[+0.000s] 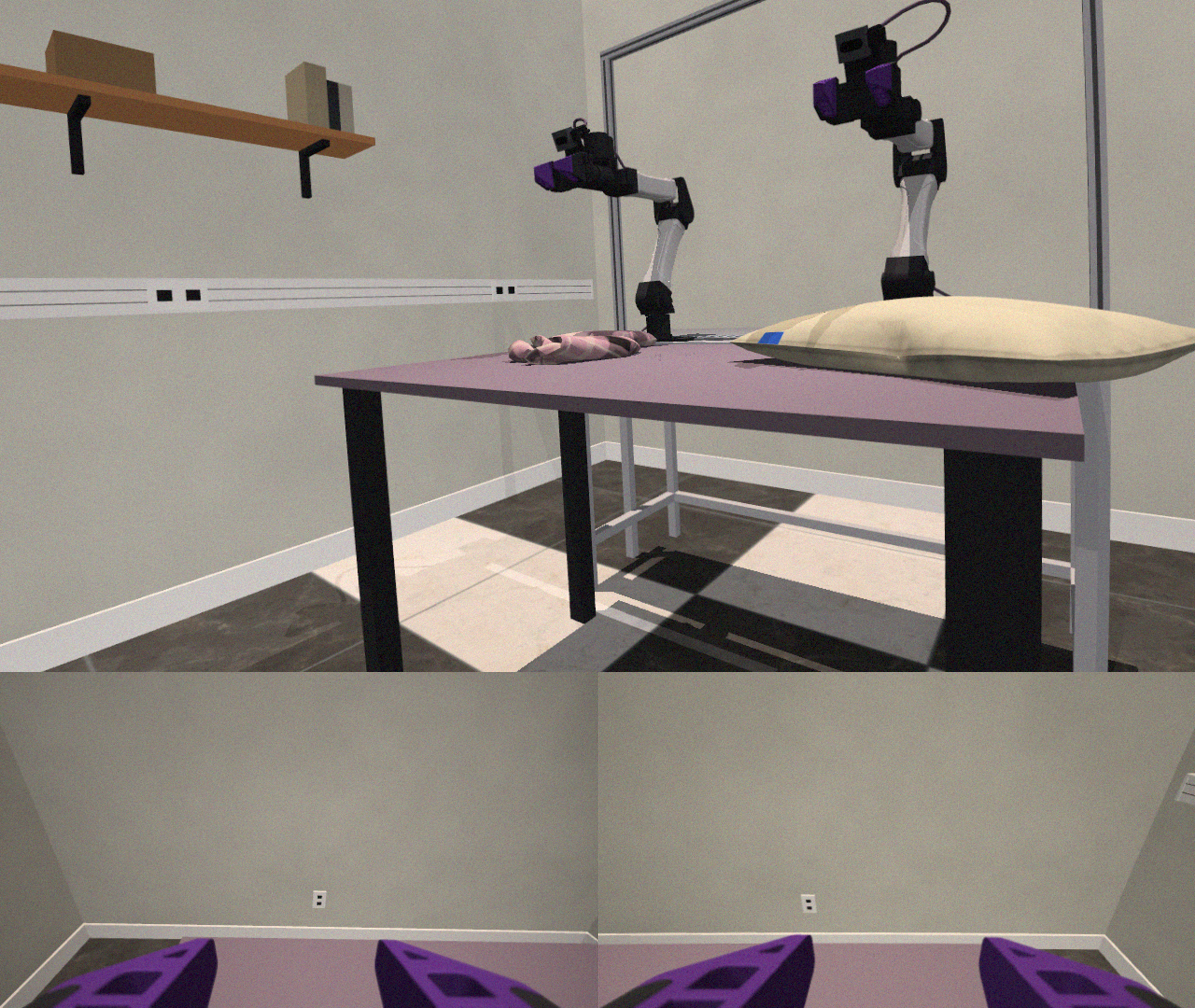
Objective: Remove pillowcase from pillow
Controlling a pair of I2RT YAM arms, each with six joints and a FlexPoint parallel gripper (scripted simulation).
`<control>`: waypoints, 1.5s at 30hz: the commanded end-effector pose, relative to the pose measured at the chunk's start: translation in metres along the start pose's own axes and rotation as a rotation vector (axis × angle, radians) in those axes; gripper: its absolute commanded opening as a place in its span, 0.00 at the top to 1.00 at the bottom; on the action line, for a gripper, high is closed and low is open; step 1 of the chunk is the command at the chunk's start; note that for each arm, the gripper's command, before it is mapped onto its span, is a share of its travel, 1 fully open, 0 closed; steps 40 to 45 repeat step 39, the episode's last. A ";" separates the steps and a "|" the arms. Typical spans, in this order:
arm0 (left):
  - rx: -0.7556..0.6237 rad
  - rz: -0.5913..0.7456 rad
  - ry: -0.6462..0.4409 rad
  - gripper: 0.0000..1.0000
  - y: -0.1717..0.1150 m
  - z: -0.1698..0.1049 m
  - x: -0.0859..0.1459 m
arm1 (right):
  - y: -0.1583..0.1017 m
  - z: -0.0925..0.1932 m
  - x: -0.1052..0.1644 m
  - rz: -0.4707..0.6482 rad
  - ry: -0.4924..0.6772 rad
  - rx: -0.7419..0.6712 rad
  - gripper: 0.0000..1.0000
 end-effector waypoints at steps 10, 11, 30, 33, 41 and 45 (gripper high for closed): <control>-0.006 -0.039 -0.012 0.40 0.017 -0.005 0.006 | 0.000 0.003 0.007 -0.006 0.002 0.011 0.40; -0.006 -0.040 -0.013 0.40 0.017 -0.005 0.006 | -0.001 0.004 0.006 -0.004 0.004 0.011 0.40; -0.008 -0.048 -0.016 0.40 0.019 -0.006 0.007 | 0.019 -0.004 0.007 -0.048 -0.013 0.011 0.40; -0.008 -0.048 -0.016 0.40 0.019 -0.006 0.007 | 0.019 -0.004 0.007 -0.048 -0.014 0.011 0.40; -0.008 -0.048 -0.016 0.40 0.019 -0.006 0.007 | 0.019 -0.004 0.007 -0.048 -0.014 0.011 0.40; -0.008 -0.048 -0.016 0.40 0.019 -0.006 0.007 | 0.019 -0.004 0.007 -0.048 -0.014 0.011 0.40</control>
Point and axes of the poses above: on each arm, the point where the finger pads meet when closed, its own x axis back along the fingers, its own z axis across the jaws, y = z × x, the point moved 1 cm from there along x, back along the fingers, and after that the axes turned 14 degrees about x, right-handed, at the moved point
